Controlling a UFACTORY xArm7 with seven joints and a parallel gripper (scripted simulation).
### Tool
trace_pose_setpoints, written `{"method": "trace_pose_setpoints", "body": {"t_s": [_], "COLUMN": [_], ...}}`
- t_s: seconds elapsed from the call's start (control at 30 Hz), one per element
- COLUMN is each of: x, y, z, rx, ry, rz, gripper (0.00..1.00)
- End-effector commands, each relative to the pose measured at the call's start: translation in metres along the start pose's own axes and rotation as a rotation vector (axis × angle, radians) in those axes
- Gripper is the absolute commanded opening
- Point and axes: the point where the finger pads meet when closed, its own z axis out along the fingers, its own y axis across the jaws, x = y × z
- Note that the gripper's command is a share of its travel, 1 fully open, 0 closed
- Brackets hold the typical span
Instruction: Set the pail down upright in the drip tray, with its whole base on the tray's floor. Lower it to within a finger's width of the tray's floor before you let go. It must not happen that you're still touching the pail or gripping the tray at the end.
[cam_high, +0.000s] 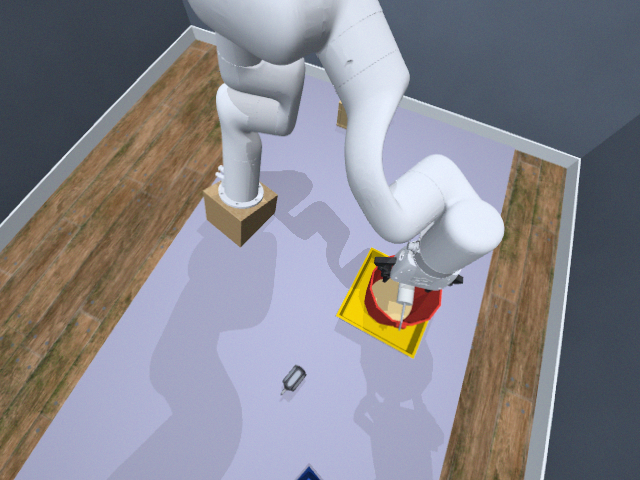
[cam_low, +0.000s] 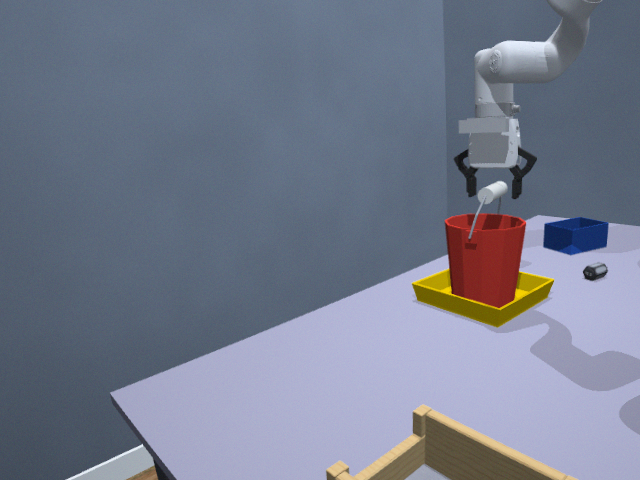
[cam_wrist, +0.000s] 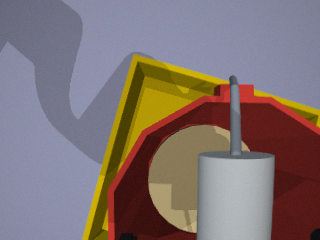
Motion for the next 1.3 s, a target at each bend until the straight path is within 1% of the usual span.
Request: {"method": "trace_pose_setpoints", "body": {"t_s": [0.0,0.43,0.67,0.93,1.0,1.27], "x": [-0.001,-0.001,-0.001,-0.001,-0.001,-0.001], "y": [0.001,0.001,0.001,0.001,0.001,0.001], "z": [-0.002,-0.002,-0.005,-0.017,-0.017,-0.035], "rx": [-0.003,-0.003,-0.003,-0.003,-0.003,-0.003], "ry": [-0.003,-0.003,-0.003,-0.003,-0.003,-0.003], "rz": [0.000,0.000,0.000,0.000,0.000,0.000], "gripper": [1.00,1.00,1.00,1.00,1.00,1.00]}}
